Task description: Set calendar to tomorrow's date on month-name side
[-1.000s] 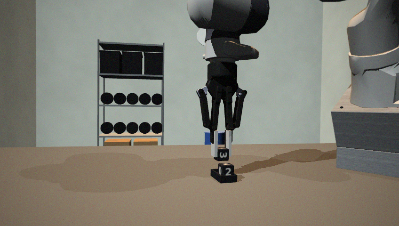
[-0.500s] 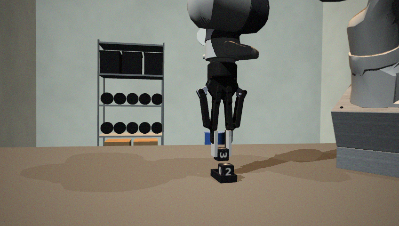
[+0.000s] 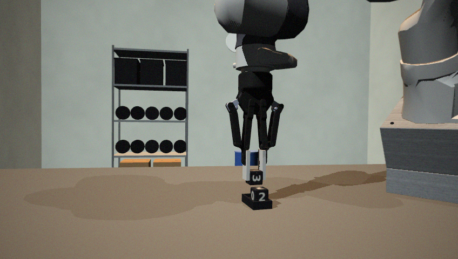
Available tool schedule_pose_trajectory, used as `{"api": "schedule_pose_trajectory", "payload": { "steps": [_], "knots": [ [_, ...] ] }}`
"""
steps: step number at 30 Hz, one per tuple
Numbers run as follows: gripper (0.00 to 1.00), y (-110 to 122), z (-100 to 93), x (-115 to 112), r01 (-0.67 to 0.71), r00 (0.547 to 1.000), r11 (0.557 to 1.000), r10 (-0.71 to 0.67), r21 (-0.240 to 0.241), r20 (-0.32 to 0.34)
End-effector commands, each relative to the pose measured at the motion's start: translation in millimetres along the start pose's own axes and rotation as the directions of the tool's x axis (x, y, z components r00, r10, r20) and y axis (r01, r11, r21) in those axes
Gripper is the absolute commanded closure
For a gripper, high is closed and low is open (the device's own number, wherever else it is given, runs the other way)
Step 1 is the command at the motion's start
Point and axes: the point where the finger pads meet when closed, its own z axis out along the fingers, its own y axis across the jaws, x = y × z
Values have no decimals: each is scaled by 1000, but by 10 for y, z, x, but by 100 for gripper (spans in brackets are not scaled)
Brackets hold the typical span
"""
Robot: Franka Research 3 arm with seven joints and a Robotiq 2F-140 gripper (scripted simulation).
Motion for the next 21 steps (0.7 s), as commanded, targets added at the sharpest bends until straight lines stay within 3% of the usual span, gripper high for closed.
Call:
{"api": "schedule_pose_trajectory", "payload": {
  "steps": [1,21],
  "knots": [
    [84,12,17,18,8,1000,1000,-8,-2,-2],
    [84,12,165,18,8,1000,1000,-8,-2,-2]
  ]
}}
